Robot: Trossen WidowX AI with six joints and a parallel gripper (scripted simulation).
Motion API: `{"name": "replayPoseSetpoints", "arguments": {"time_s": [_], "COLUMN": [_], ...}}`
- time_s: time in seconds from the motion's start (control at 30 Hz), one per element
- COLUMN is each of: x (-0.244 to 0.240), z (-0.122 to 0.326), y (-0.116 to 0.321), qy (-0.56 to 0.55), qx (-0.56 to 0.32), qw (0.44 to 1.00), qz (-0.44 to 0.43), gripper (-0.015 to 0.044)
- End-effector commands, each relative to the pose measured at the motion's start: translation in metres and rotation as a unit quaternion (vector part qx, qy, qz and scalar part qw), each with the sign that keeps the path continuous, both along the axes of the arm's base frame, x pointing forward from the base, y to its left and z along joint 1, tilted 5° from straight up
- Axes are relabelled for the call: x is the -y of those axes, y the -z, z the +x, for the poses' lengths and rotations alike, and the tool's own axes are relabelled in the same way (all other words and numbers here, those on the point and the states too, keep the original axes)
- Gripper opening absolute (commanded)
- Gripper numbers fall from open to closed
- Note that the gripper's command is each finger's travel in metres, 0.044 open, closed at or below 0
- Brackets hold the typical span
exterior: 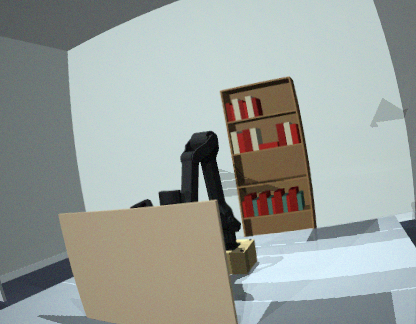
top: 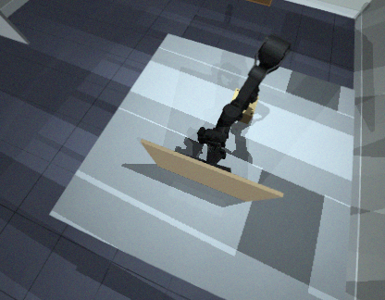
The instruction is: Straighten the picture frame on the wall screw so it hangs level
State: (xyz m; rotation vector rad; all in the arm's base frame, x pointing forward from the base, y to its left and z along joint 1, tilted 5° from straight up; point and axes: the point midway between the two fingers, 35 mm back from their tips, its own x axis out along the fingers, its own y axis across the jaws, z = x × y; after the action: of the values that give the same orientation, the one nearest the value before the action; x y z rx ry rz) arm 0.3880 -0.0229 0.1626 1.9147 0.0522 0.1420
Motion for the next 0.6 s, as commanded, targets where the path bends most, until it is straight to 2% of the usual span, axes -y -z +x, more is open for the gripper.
{"name": "replayPoseSetpoints", "arguments": {"time_s": [0.0, 0.2, 0.43, 0.5, 0.57], "x": [0.0007, 0.0007, 0.0007, 0.0007, 0.0007], "z": [0.0008, 0.0008, 0.0008, 0.0008, 0.0008], "y": [-0.0013, -0.0013, -0.0013, -0.0013, -0.0013], "qy": [0.002, 0.002, 0.002, 0.002, 0.002], "qx": [0.002, 0.002, 0.002, 0.002, 0.002], "qw": [1.0, 1.0, 1.0, 1.0, 1.0], "qz": [-0.002, -0.002, -0.002, -0.002, -0.002], "gripper": [0.026, 0.0103, 0.0056, 0.0003, 0.0]}}
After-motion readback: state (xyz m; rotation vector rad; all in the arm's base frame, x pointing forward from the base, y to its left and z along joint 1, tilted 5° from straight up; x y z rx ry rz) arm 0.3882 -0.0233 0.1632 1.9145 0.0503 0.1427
